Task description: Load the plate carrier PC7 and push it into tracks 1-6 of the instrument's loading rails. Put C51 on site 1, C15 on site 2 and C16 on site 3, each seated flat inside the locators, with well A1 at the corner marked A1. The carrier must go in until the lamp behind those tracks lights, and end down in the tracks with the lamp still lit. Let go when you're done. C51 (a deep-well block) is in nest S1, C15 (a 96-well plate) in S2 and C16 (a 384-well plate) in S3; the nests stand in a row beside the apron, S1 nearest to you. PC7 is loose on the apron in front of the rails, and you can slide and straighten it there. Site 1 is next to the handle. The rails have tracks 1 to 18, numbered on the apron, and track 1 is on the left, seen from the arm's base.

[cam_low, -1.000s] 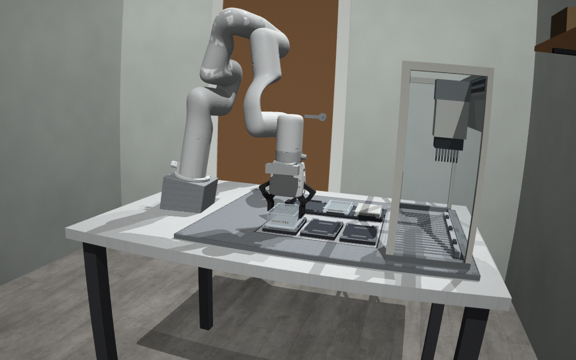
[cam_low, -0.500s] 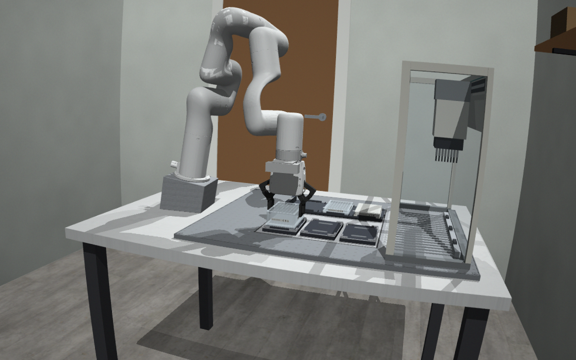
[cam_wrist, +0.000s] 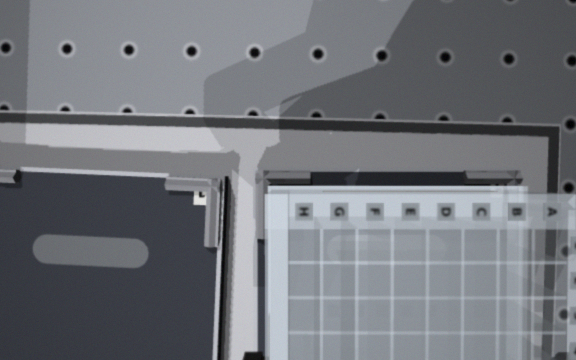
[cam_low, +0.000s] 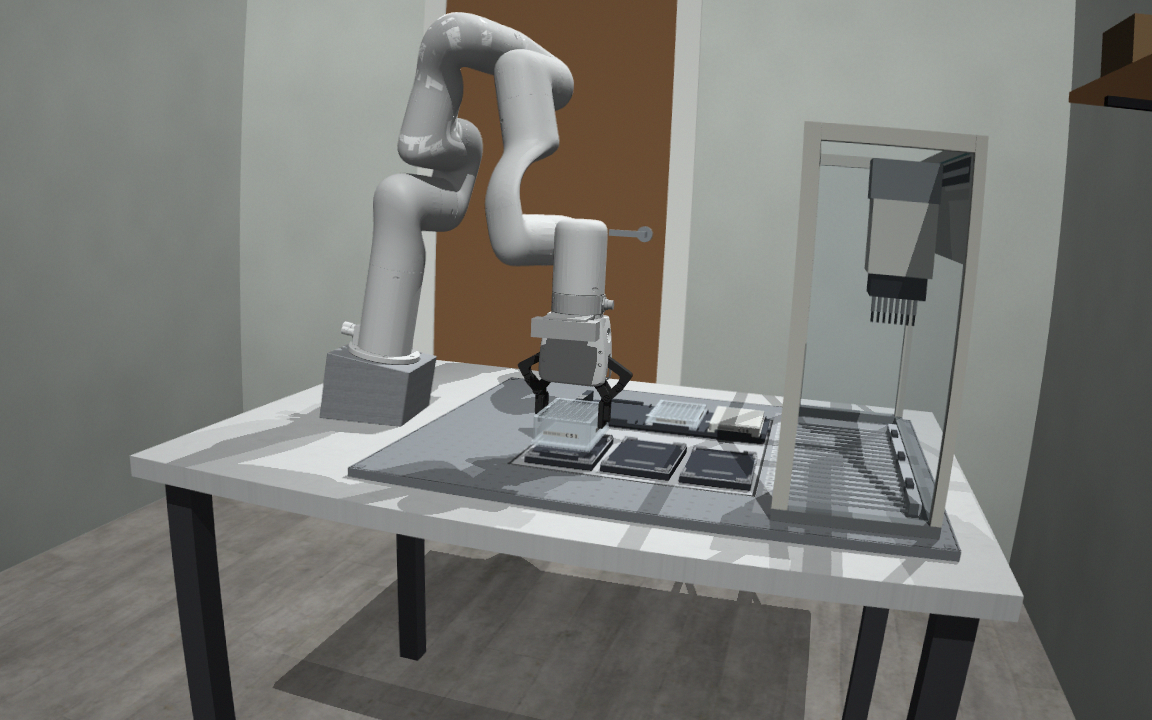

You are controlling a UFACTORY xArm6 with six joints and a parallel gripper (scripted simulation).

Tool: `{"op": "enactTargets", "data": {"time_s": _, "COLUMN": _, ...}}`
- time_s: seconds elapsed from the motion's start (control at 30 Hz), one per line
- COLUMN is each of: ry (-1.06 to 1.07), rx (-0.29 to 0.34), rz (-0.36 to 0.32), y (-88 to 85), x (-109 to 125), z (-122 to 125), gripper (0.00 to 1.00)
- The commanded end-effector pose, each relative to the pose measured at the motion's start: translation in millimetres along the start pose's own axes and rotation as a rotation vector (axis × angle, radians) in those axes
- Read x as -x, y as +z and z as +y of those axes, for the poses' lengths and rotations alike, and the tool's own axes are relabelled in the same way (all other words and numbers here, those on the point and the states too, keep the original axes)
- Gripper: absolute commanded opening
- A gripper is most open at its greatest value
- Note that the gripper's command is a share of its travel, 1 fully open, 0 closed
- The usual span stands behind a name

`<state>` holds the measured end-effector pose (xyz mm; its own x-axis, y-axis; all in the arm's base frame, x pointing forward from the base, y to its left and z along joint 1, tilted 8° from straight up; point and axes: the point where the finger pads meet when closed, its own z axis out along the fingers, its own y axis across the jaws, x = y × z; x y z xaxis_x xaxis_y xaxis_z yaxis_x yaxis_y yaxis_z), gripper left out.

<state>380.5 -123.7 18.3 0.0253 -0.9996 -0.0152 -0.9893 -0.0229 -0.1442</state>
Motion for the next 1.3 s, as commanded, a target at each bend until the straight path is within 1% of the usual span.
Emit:
{"op": "enactTargets", "data": {"time_s": 0.0, "ry": 0.0, "rx": -0.003, "rz": 0.001, "y": -3.9, "x": 0, "z": -1, "gripper": 0.0}}
{"op": "enactTargets", "data": {"time_s": 0.17, "ry": 0.0, "rx": -0.003, "rz": 0.001, "y": -7.3, "x": 0, "z": -1, "gripper": 0.0}}
{"op": "enactTargets", "data": {"time_s": 0.43, "ry": 0.0, "rx": -0.003, "rz": 0.001, "y": -7.9, "x": 0, "z": -1, "gripper": 0.0}}
{"op": "enactTargets", "data": {"time_s": 0.73, "ry": 0.0, "rx": -0.003, "rz": 0.001, "y": -23.0, "x": 0, "z": -1, "gripper": 0.0}}
{"op": "enactTargets", "data": {"time_s": 0.8, "ry": 0.0, "rx": -0.003, "rz": 0.001, "y": -23.0, "x": 0, "z": -1, "gripper": 0.0}}
{"op": "enactTargets", "data": {"time_s": 1.27, "ry": 0.0, "rx": -0.003, "rz": 0.001, "y": -46.4, "x": 0, "z": -1, "gripper": 0.0}}
